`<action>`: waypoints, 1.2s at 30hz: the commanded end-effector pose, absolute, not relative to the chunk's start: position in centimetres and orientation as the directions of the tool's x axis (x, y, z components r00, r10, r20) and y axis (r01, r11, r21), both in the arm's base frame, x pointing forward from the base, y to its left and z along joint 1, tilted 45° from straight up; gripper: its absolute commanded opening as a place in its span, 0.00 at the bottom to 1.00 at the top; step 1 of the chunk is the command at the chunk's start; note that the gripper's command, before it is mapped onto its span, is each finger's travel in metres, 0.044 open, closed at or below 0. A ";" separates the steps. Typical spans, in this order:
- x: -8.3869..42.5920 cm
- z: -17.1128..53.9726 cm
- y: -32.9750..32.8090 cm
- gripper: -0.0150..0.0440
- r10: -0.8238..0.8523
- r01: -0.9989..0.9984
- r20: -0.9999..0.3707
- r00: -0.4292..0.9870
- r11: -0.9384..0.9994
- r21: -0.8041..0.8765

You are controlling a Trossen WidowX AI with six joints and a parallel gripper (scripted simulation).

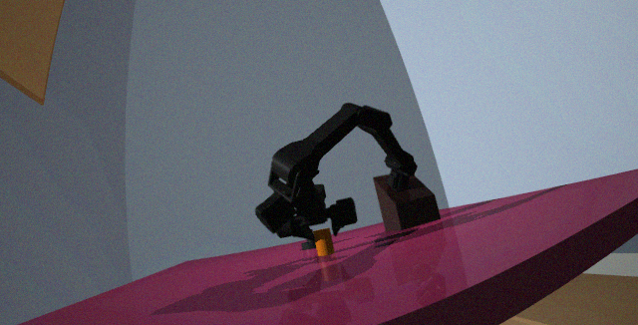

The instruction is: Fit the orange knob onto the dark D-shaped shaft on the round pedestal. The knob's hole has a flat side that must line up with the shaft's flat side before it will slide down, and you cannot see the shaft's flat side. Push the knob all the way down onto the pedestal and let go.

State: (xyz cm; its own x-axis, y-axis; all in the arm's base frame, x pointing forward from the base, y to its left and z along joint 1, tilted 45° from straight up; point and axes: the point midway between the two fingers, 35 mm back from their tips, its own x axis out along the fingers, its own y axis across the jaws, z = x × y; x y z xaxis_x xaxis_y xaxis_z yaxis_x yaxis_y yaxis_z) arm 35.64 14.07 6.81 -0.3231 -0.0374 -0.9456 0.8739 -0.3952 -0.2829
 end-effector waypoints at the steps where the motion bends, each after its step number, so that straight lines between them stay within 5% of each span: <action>1: 35.6 6.8 14.1 0.69 -0.038 0.874 -0.945 -0.324 -0.395 -0.284; 8: 35.6 6.8 14.1 1.00 -0.038 0.874 -0.945 -0.324 -0.395 -0.284; 30: 34.5 12.4 8.3 1.00 -0.003 0.896 -0.975 -0.220 -0.396 -0.201; 36: 34.7 12.2 8.0 1.00 0.428 0.859 -0.899 -0.094 -0.422 -0.291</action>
